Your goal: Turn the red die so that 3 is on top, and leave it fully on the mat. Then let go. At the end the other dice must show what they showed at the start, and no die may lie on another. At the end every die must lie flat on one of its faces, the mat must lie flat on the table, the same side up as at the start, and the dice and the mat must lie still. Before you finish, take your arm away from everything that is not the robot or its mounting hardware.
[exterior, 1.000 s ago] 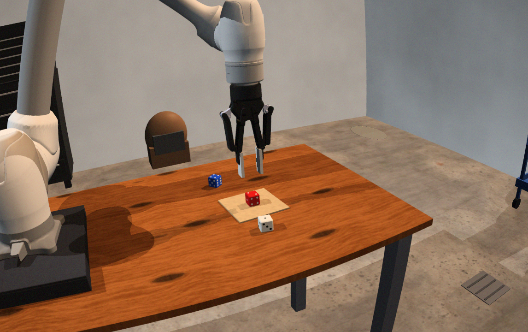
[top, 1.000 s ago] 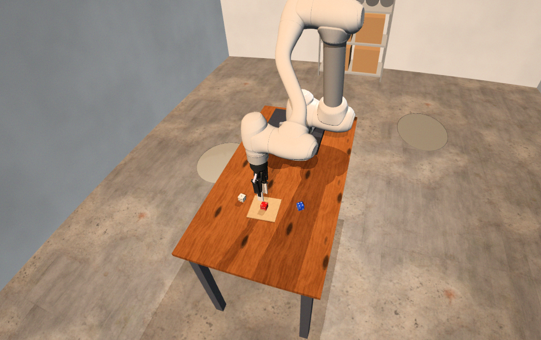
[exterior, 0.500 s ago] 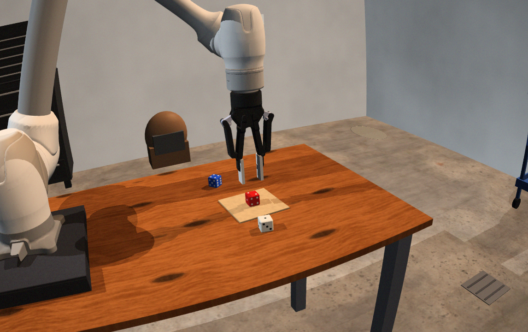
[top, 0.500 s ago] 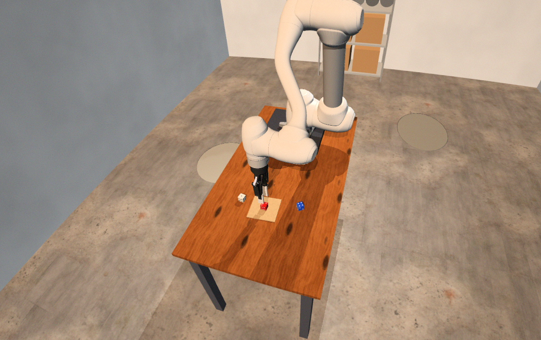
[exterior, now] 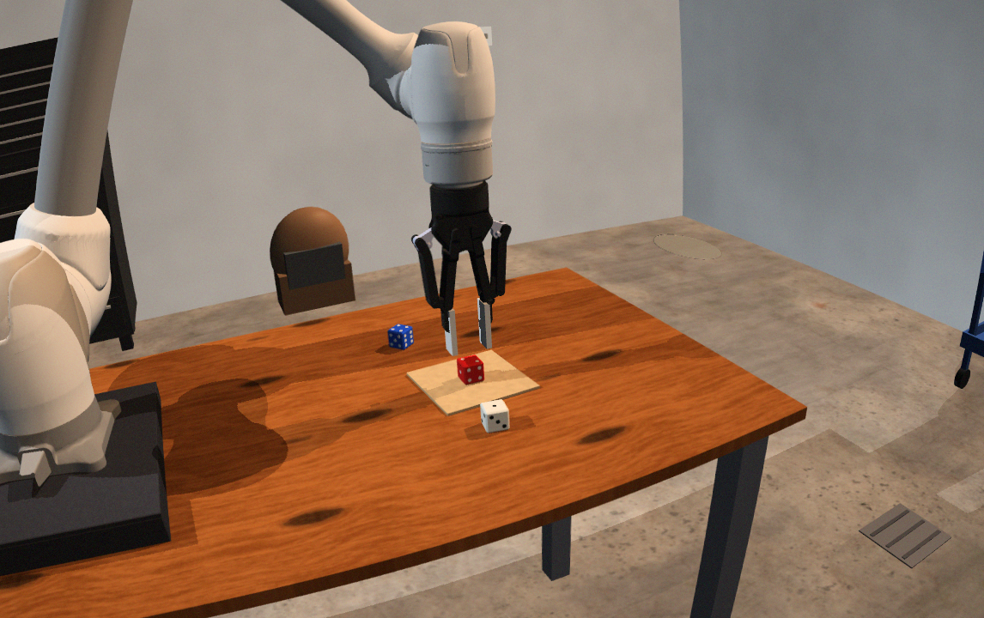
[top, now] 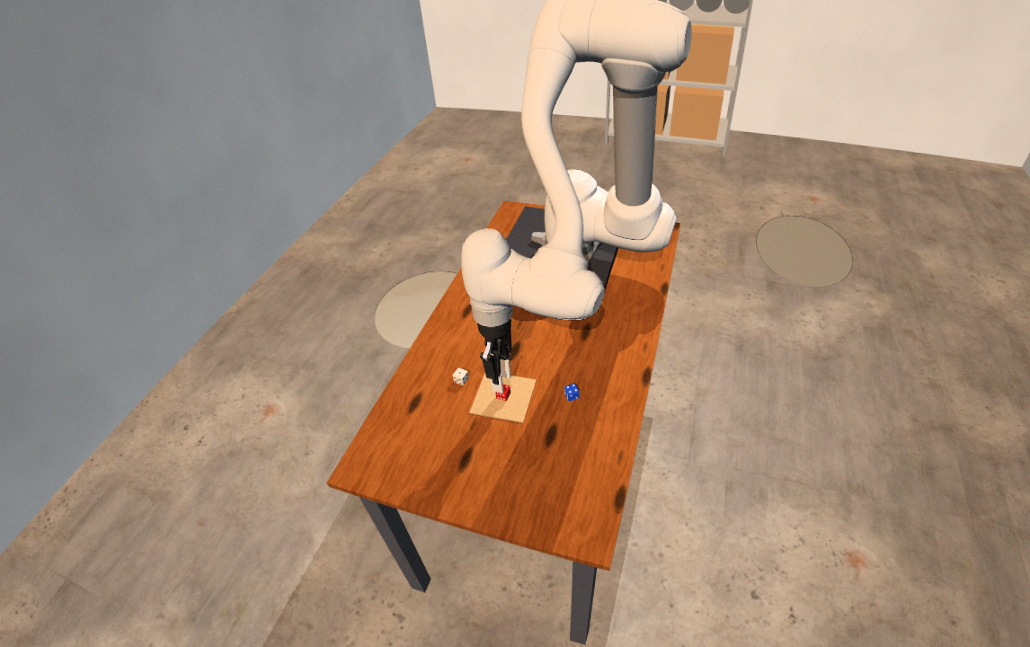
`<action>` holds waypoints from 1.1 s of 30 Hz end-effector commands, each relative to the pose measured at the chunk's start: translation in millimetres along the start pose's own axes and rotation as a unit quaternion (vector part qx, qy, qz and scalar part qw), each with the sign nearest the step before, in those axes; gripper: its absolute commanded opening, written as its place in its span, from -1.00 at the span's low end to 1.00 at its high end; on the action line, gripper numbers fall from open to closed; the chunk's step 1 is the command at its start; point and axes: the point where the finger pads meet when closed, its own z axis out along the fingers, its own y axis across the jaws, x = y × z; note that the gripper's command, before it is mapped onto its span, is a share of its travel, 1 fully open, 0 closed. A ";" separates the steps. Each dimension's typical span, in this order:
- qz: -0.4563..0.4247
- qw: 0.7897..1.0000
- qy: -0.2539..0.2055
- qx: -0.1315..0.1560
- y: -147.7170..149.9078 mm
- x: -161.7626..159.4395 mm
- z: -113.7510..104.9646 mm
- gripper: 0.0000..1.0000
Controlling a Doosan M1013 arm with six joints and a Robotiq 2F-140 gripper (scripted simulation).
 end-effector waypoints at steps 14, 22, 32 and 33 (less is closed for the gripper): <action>0.000 1.000 0.000 0.000 0.0 -0.2 8.9 -0.44; 0.000 1.000 0.000 0.000 0.0 -0.2 9.0 -0.44; 0.000 1.000 0.000 0.000 0.0 -0.2 9.0 -0.44; 0.000 1.000 0.000 0.000 0.0 -0.2 9.0 -0.44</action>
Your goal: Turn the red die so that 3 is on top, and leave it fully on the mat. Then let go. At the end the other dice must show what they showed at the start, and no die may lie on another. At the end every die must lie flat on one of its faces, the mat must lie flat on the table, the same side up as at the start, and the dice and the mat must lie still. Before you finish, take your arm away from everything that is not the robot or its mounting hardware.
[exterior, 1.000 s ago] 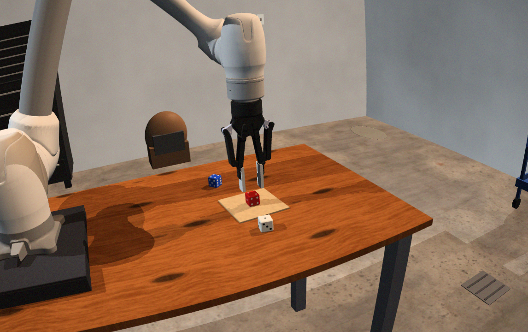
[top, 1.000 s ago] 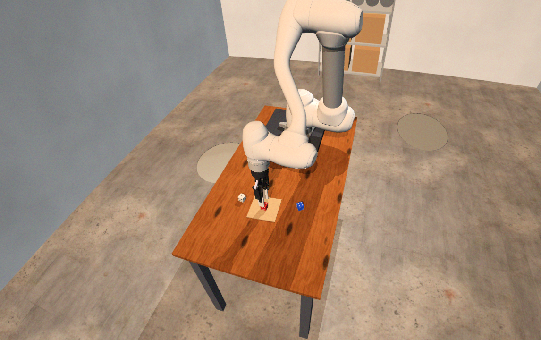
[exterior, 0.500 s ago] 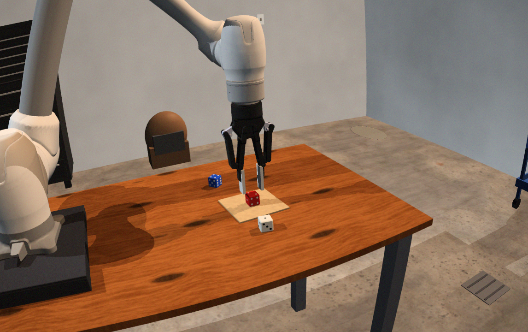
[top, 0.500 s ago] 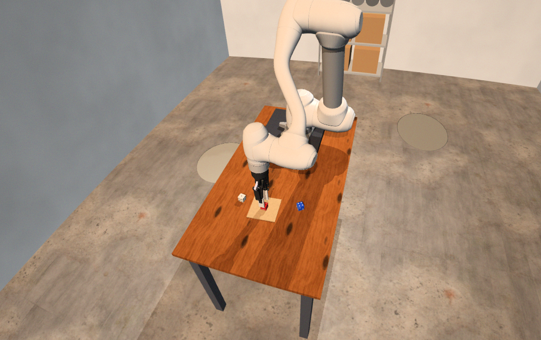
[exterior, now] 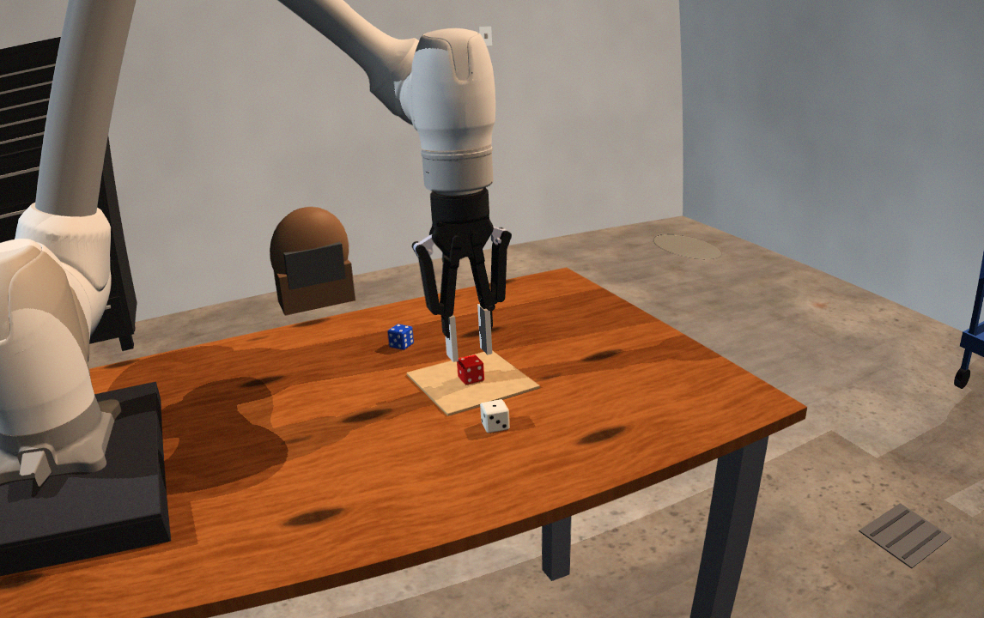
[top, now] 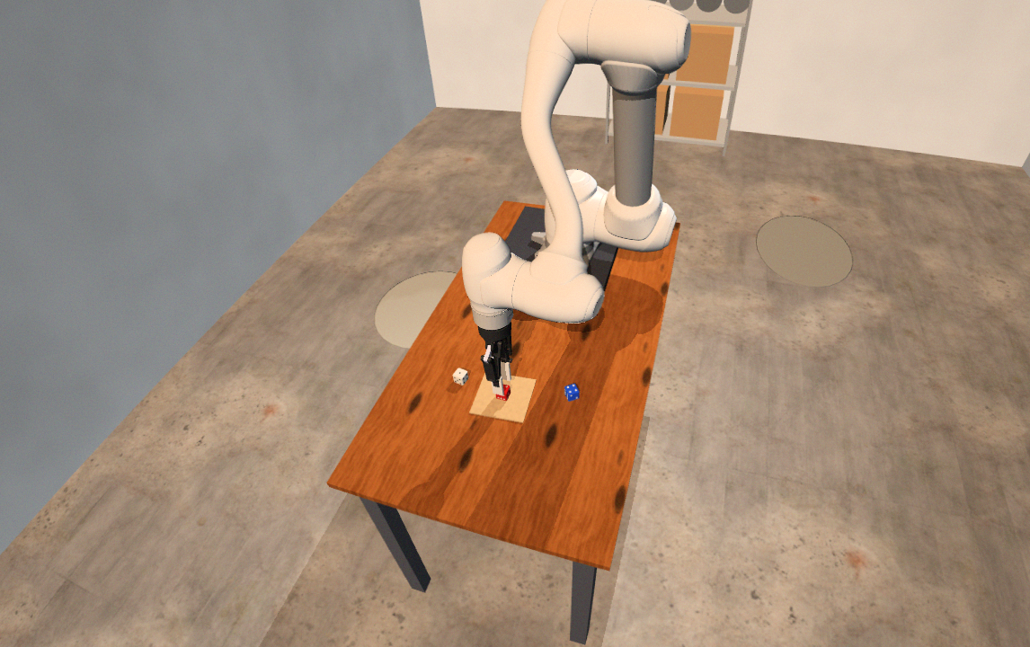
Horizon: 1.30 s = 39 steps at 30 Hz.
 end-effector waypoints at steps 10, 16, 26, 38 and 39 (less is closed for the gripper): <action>0.000 1.000 0.000 0.000 0.0 0.0 -0.1 -0.44; 0.000 1.000 0.000 0.000 0.0 0.0 -0.1 -0.44; 0.000 1.000 0.000 0.000 0.0 0.0 -2.7 -0.44; 0.000 1.000 0.000 0.000 0.0 0.0 -35.2 -0.44; 0.000 1.000 0.000 0.000 0.0 0.0 -37.4 -0.44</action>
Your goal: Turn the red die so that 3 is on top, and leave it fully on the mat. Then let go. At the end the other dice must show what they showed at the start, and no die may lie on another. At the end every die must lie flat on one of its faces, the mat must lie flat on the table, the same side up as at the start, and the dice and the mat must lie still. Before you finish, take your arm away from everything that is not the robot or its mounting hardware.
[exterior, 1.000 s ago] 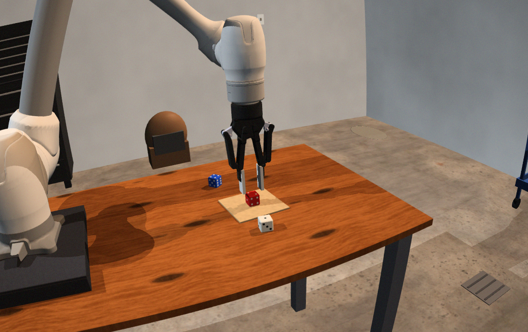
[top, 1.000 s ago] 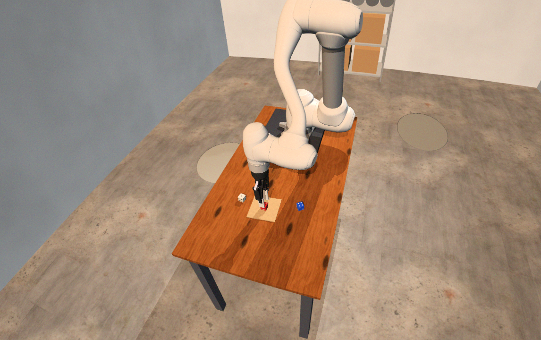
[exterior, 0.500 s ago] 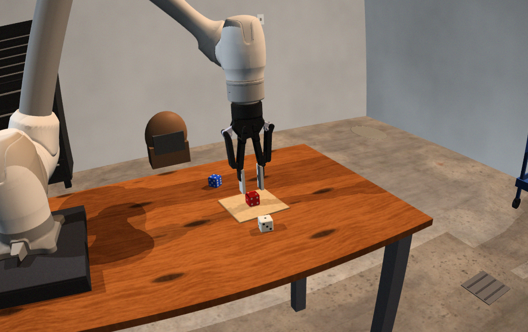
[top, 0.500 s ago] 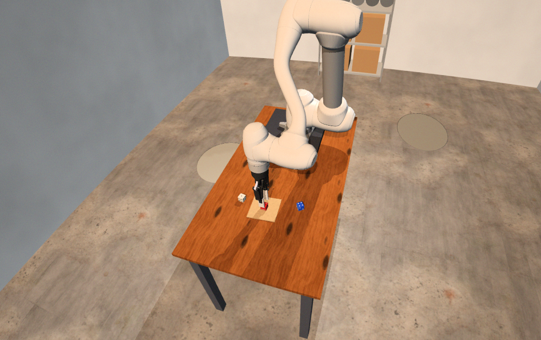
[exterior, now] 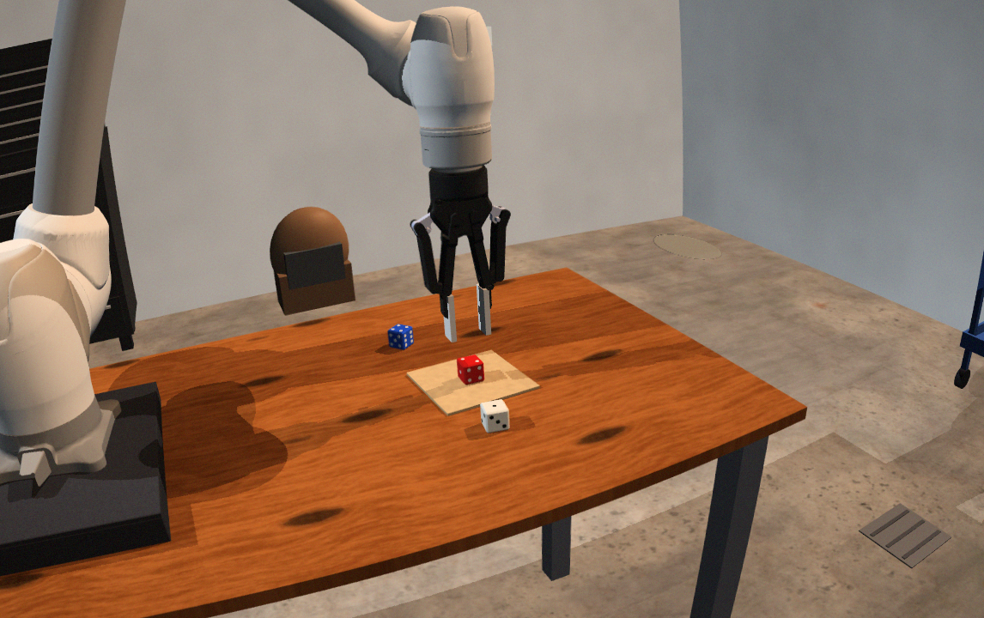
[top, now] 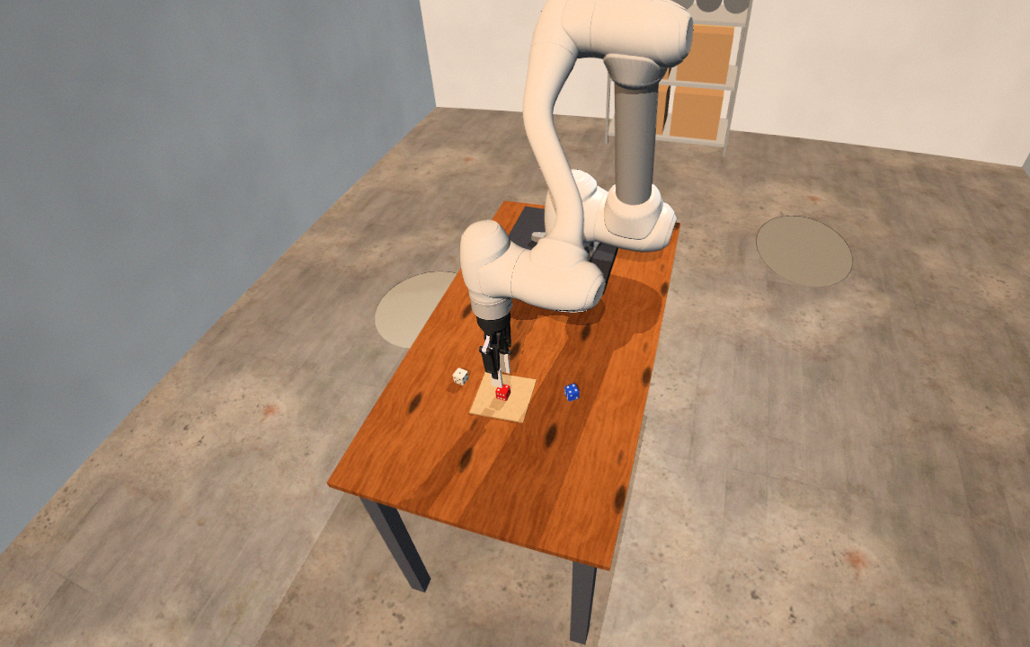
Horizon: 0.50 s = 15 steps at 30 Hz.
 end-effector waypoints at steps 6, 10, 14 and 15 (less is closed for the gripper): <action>0.000 1.000 0.000 0.000 0.0 0.0 -12.2 -0.44; 0.000 1.000 0.002 -0.001 0.3 -0.1 -12.2 -0.44; 0.000 0.999 0.042 -0.007 3.2 -1.2 -9.8 -0.44; 0.000 0.998 0.058 -0.008 3.6 -1.5 -9.5 -0.44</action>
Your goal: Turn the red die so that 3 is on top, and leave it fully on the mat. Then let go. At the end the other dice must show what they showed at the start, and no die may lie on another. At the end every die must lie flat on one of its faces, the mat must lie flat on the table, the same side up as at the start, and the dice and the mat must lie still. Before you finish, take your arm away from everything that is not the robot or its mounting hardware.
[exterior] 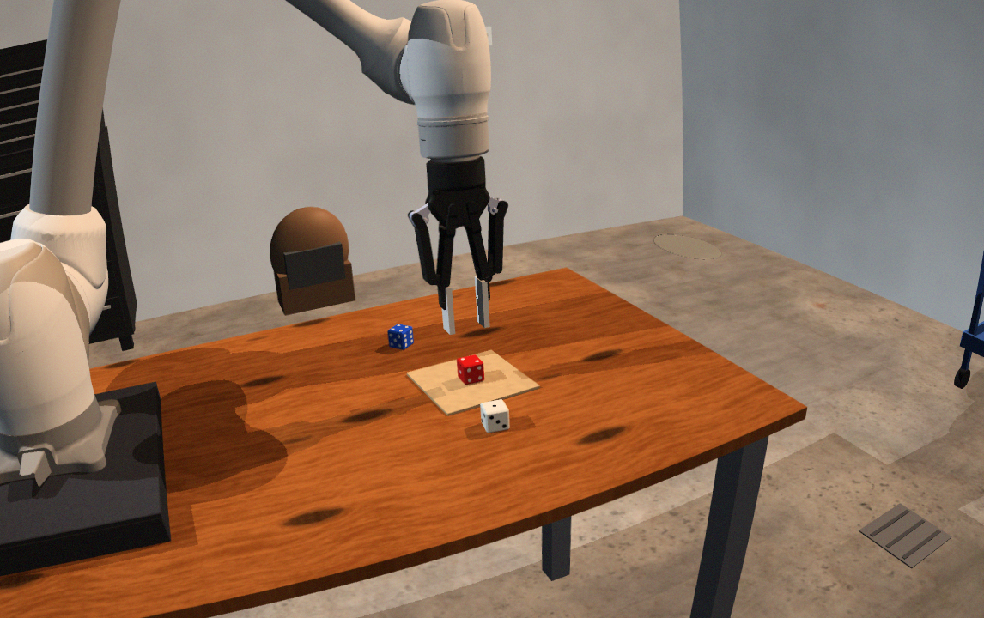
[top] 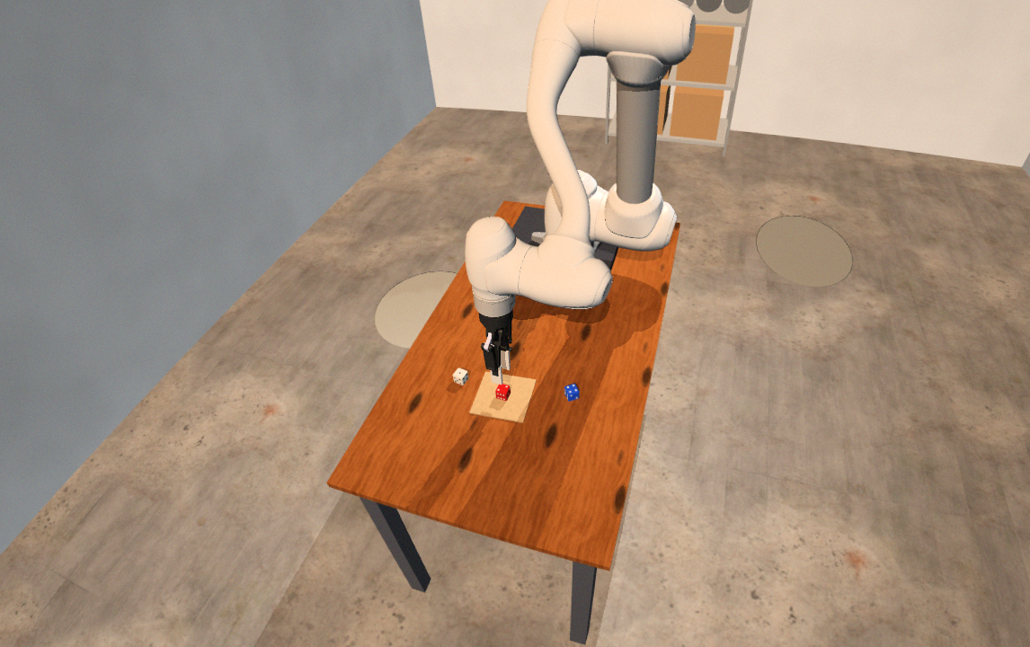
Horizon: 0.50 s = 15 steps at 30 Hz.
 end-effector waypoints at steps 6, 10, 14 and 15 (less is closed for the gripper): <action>0.001 0.995 0.101 0.000 -0.2 -2.4 0.0 -0.44; 0.001 0.994 0.113 0.003 -1.4 -6.4 -0.6 -0.44; 0.001 0.992 0.129 0.000 0.0 -6.8 0.8 -0.44; 0.001 0.990 0.140 -0.002 0.7 -7.1 1.6 -0.44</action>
